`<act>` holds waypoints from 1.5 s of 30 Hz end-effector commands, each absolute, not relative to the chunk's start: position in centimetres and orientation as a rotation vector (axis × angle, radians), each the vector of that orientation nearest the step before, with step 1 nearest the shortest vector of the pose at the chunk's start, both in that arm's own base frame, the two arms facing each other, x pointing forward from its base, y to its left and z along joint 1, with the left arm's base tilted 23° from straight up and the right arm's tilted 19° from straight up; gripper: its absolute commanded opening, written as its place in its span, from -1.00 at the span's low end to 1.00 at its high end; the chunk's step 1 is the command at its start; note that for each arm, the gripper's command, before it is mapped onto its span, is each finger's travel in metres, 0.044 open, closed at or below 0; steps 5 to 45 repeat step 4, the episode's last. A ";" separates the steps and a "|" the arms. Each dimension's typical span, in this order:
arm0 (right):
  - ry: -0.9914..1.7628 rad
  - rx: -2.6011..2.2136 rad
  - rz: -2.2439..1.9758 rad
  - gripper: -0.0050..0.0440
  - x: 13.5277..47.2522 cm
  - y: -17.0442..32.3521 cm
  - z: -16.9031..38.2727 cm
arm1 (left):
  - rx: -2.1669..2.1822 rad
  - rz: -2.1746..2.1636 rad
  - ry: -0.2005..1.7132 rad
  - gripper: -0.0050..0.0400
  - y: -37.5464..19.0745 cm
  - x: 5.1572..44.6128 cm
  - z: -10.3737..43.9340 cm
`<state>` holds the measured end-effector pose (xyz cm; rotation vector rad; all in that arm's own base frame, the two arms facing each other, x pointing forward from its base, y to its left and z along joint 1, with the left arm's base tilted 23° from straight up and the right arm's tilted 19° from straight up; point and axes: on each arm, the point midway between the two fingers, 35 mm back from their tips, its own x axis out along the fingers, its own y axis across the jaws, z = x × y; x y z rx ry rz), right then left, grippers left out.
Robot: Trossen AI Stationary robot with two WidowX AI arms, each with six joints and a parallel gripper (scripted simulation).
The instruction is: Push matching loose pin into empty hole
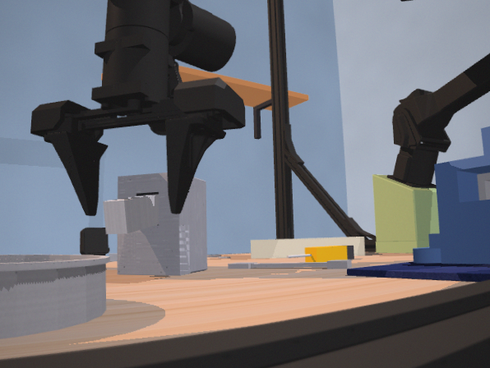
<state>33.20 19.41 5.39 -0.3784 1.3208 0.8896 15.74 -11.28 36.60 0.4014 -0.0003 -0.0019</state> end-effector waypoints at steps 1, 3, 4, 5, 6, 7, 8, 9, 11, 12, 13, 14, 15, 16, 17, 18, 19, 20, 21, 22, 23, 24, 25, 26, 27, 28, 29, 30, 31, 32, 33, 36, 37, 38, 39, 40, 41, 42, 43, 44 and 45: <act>1.321 -0.378 0.889 0.84 33.2 19.4 5.4 | 0.402 0.000 0.000 1.00 -11.2 15.7 36.6; 1.321 -0.378 0.889 0.84 33.2 19.4 5.4 | 0.402 0.000 0.000 1.00 -11.2 15.7 36.6; 1.321 -0.378 0.889 0.84 33.2 19.4 5.4 | 0.402 0.000 0.000 1.00 -11.2 15.7 36.6; 1.321 -0.378 0.889 0.84 33.2 19.4 5.4 | 0.402 0.000 0.000 1.00 -11.2 15.7 36.6; 1.321 -0.378 0.889 0.84 33.2 19.4 5.4 | 0.402 0.000 0.000 1.00 -11.2 15.7 36.6; 1.321 -0.378 0.889 0.84 33.2 19.4 5.4 | 0.402 0.000 0.000 1.00 -11.2 15.7 36.6; 1.321 -0.378 0.889 0.84 33.2 19.4 5.4 | 0.402 0.000 0.000 1.00 -11.2 15.7 36.6; 1.321 -0.378 0.889 0.84 33.2 19.4 5.4 | 0.402 0.000 0.000 1.00 -11.2 15.7 36.6; 1.321 -0.378 0.889 0.84 33.2 19.4 5.4 | 0.402 0.000 0.000 1.00 -11.2 15.7 36.6; 1.321 -0.378 0.889 0.84 33.2 19.4 5.4 | 0.402 0.000 0.000 1.00 -11.2 15.7 36.6; 1.321 -0.378 0.889 0.84 33.2 19.4 5.4 | 0.402 0.000 0.000 1.00 -11.2 15.7 36.6; 1.321 -0.378 0.889 0.84 33.2 19.4 5.4 | 0.402 0.000 0.000 1.00 -11.2 15.7 36.6; 1.321 -0.378 0.889 0.84 33.2 19.4 5.4 | 0.402 0.000 0.000 1.00 -11.2 15.7 36.6; 1.321 -0.378 0.889 0.84 33.2 19.4 5.4 | 0.402 0.000 0.000 1.00 -11.2 15.7 36.6; 1.321 -0.378 0.889 0.84 33.2 19.4 5.4 | 0.402 0.000 0.000 1.00 -11.2 15.7 36.6; 1.321 -0.378 0.889 0.84 33.2 19.4 5.4 | 0.402 0.000 0.000 1.00 -11.2 15.7 36.6; 1.321 -0.378 0.889 0.84 33.2 19.4 5.4 | 0.402 0.000 0.000 1.00 -11.2 15.7 36.6; 1.321 -0.378 0.889 0.84 33.2 19.4 5.4 | 0.402 0.000 0.000 1.00 -11.2 15.7 36.6; 1.321 -0.378 0.889 0.84 33.2 19.4 5.4 | 0.402 0.000 0.000 1.00 -11.2 15.7 36.6; 1.321 -0.378 0.889 0.84 33.2 19.4 5.4 | 0.402 0.000 0.000 1.00 -11.2 15.7 36.6; 1.321 -0.378 0.889 0.84 33.2 19.4 5.4 | 0.402 0.000 0.000 1.00 -11.2 15.7 36.6; 1.321 -0.378 0.889 0.84 33.2 19.4 5.4 | 0.402 0.000 0.000 1.00 -11.2 15.7 36.6; 1.321 -0.378 0.889 0.84 33.2 19.4 5.4 | 0.402 0.000 0.000 1.00 -11.2 15.7 36.6; 1.321 -0.378 0.889 0.84 33.2 19.4 5.4 | 0.402 0.000 0.000 1.00 -11.2 15.7 36.6; 1.321 -0.378 0.889 0.84 33.2 19.4 5.4 | 0.402 0.000 0.000 1.00 -11.2 15.7 36.6; 1.321 -0.378 0.889 0.84 33.2 19.4 5.4 | 0.402 0.000 0.000 1.00 -11.2 15.7 36.6; 1.321 -0.378 0.889 0.84 33.2 19.4 5.4 | 0.402 0.000 0.000 1.00 -11.2 15.7 36.6; 1.321 -0.378 0.889 0.84 33.2 19.4 5.4 | 0.402 0.000 0.000 1.00 -11.2 15.7 36.6; 1.321 -0.378 0.889 0.84 33.2 19.4 5.4 | 0.402 0.000 0.000 1.00 -11.2 15.7 36.6; 1.321 -0.378 0.889 0.84 33.2 19.4 5.4 | 0.402 0.000 0.000 1.00 -11.2 15.7 36.6; 1.321 -0.378 0.889 0.84 33.2 19.4 5.4 | 0.402 0.000 0.000 1.00 -11.2 15.7 36.6; 1.321 -0.378 0.889 0.84 33.2 19.4 5.4 | 0.402 0.000 0.000 1.00 -11.2 15.7 36.6; 1.321 -0.378 0.889 0.84 33.2 19.4 5.4 | 0.402 0.000 0.000 1.00 -11.2 15.7 36.6; 1.321 -0.378 0.889 0.84 33.2 19.4 5.4 | 0.402 0.000 0.000 1.00 -11.2 15.7 36.6; 1.321 -0.378 0.889 0.84 33.2 19.4 5.4 | 0.402 0.000 0.000 1.00 -11.2 15.7 36.6; 1.321 -0.378 0.889 0.84 33.2 19.4 5.4 | 0.402 0.000 0.000 1.00 -11.2 15.7 36.6; 1.321 -0.378 0.889 0.84 33.2 19.4 5.4 | 0.402 0.000 0.000 1.00 -11.2 15.7 36.6; 1.321 -0.378 0.889 0.84 33.2 19.4 5.4 | 0.402 0.000 0.000 1.00 -11.2 15.7 36.6; 1.321 -0.378 0.889 0.84 33.2 19.4 5.4 | 0.402 0.000 0.000 1.00 -11.2 15.7 36.6; 1.321 -0.378 0.889 0.84 33.2 19.4 5.4 | 0.402 0.000 0.000 1.00 -11.2 15.7 36.6; 1.321 -0.378 0.889 0.84 33.2 19.4 5.4 | 0.402 0.000 0.000 1.00 -11.2 15.7 36.6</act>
